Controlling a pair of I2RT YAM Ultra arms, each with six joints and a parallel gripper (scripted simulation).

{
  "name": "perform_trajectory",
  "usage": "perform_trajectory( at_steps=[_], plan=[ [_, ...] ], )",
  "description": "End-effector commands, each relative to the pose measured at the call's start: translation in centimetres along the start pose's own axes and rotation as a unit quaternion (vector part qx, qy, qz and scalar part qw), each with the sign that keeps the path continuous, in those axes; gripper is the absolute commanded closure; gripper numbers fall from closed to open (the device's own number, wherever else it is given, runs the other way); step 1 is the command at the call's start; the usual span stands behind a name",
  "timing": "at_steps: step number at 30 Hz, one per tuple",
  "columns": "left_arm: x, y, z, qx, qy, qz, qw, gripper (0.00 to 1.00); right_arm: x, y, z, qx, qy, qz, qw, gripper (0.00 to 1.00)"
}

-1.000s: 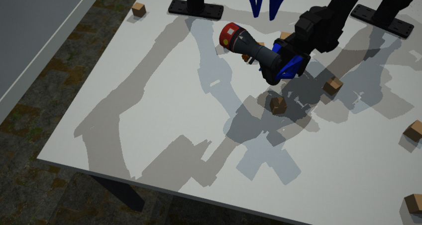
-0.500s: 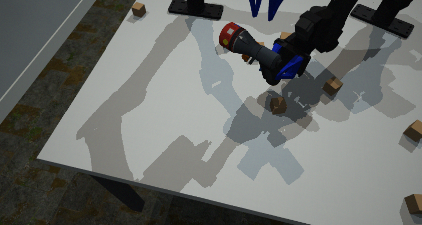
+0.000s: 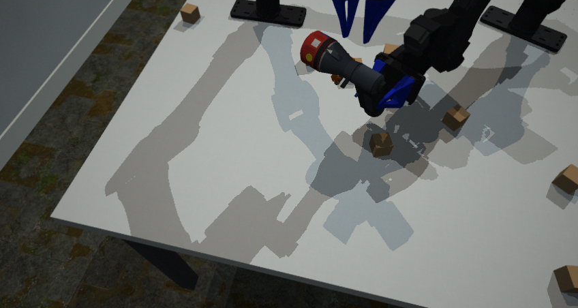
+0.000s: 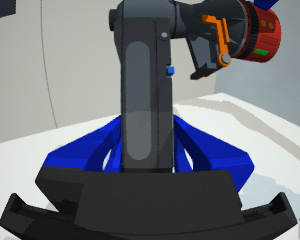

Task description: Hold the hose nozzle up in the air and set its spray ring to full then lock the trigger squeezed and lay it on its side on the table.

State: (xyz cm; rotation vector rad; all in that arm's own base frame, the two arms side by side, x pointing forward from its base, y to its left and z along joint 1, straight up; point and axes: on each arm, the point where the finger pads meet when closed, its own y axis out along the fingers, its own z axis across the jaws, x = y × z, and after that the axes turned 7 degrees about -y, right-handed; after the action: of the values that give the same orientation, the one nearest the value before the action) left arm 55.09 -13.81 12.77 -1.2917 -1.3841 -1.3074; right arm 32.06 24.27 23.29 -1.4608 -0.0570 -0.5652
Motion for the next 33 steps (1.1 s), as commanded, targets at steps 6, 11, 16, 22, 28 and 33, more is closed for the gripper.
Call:
perform_trajectory(
  at_steps=[6,11,16,22,28,33],
  plan=[
    [5.4,1.1,-0.4,-0.005,-0.025,-0.079,0.997,0.64,1.0,0.3,0.1,0.021,0.006,-0.019,1.000,0.63],
    [5.4,1.1,-0.4,-0.005,-0.025,-0.079,0.997,0.64,1.1,0.9,0.0,0.020,0.007,-0.019,1.000,0.63],
    [5.4,1.1,-0.4,-0.005,-0.025,-0.079,0.997,0.64,1.1,1.6,0.1,0.022,0.006,-0.019,1.000,0.63],
    [5.4,1.1,-0.4,-0.006,-0.025,-0.078,0.997,0.64,1.5,1.9,0.3,0.027,0.009,-0.024,0.999,0.63],
    [5.3,1.1,-0.4,-0.006,-0.024,-0.078,0.997,0.64,1.0,2.3,0.2,0.022,0.004,-0.020,1.000,0.63],
    [5.3,1.1,-0.5,-0.007,-0.024,-0.077,0.997,0.64,1.9,2.0,1.3,0.033,0.010,-0.028,0.999,0.63]
  ],
)
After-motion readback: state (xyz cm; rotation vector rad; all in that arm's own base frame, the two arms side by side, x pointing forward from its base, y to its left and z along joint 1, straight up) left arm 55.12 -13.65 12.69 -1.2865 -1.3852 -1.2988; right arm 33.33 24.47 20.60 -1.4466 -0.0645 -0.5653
